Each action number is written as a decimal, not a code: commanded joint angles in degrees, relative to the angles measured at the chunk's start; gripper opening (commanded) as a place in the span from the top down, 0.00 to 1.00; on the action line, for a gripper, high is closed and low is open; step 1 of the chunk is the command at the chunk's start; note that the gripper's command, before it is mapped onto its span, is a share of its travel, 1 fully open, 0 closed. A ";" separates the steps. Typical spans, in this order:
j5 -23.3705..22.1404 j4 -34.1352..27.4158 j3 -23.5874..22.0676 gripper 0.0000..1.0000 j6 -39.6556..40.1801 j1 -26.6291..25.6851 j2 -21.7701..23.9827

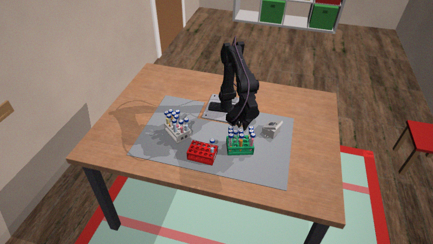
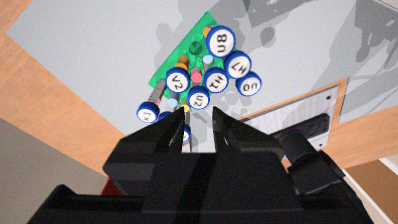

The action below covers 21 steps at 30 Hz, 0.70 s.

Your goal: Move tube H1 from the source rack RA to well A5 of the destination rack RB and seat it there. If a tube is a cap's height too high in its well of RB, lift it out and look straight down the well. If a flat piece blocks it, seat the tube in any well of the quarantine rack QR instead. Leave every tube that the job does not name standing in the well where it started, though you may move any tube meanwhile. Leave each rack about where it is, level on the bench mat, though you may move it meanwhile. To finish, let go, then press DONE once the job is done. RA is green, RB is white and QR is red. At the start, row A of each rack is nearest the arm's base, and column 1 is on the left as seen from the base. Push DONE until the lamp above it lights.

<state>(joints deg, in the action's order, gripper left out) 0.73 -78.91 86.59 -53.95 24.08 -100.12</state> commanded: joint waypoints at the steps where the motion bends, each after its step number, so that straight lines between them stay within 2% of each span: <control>1: 0.65 2.23 0.37 0.70 0.38 -0.91 1.27; 5: 0.63 2.41 -1.08 0.70 0.43 -0.94 1.53; 6: 0.66 2.49 1.13 0.70 0.35 -0.95 1.74; 7: 0.66 2.54 1.05 0.70 0.39 -0.96 1.77; 10: 0.62 2.75 -1.59 0.70 0.40 -0.87 1.75; 21: 0.59 3.40 -1.83 0.70 0.20 -0.53 2.17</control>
<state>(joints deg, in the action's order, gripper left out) 0.75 -76.75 84.88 -53.87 23.77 -99.94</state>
